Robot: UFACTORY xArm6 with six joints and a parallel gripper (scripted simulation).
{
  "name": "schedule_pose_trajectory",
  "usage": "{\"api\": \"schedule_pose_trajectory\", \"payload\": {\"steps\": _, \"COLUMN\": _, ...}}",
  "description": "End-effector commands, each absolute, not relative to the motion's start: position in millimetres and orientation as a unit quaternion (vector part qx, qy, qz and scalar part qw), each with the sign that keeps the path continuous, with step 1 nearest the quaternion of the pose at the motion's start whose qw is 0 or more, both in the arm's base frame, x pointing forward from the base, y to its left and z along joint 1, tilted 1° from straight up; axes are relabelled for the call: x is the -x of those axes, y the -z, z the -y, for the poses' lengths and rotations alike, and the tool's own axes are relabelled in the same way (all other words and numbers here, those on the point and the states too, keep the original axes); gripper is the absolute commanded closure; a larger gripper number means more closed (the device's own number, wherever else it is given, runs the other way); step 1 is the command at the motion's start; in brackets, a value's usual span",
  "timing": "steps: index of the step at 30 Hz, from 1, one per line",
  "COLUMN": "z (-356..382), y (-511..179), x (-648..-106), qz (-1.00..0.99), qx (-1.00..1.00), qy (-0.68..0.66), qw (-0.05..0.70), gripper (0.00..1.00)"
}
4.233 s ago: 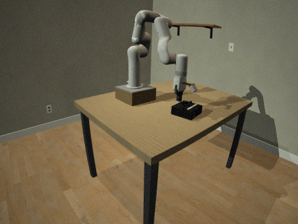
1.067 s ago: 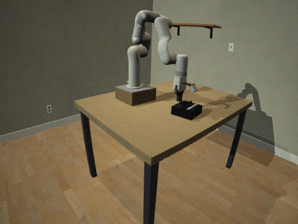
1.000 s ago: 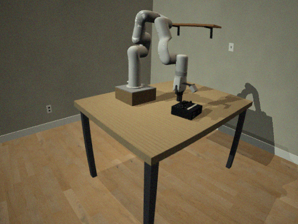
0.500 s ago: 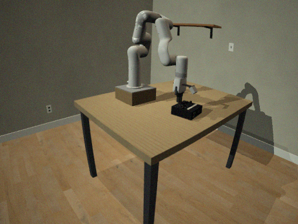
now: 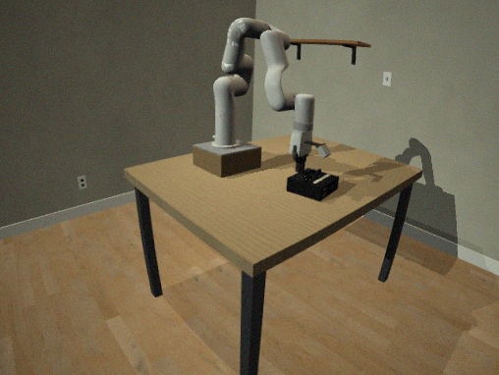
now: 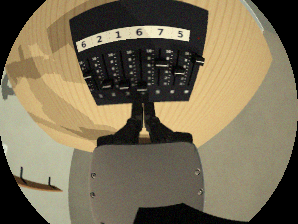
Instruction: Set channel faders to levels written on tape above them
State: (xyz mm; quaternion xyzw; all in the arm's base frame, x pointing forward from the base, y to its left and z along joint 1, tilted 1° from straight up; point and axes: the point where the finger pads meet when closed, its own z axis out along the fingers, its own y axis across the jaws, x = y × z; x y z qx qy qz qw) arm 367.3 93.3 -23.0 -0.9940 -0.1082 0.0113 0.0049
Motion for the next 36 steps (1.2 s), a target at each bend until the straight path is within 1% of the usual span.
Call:
{"api": "schedule_pose_trajectory", "payload": {"steps": 1, "z": -93.7, "y": 22.0, "x": -368.7, "qz": 0.108, "qx": 0.994, "qy": -0.010, "qw": 0.005, "gripper": 1.00}}
{"api": "schedule_pose_trajectory", "payload": {"steps": 36, "z": -95.2, "y": 22.1, "x": -375.6, "qz": 0.108, "qx": 0.994, "qy": -0.010, "qw": 0.005, "gripper": 1.00}}
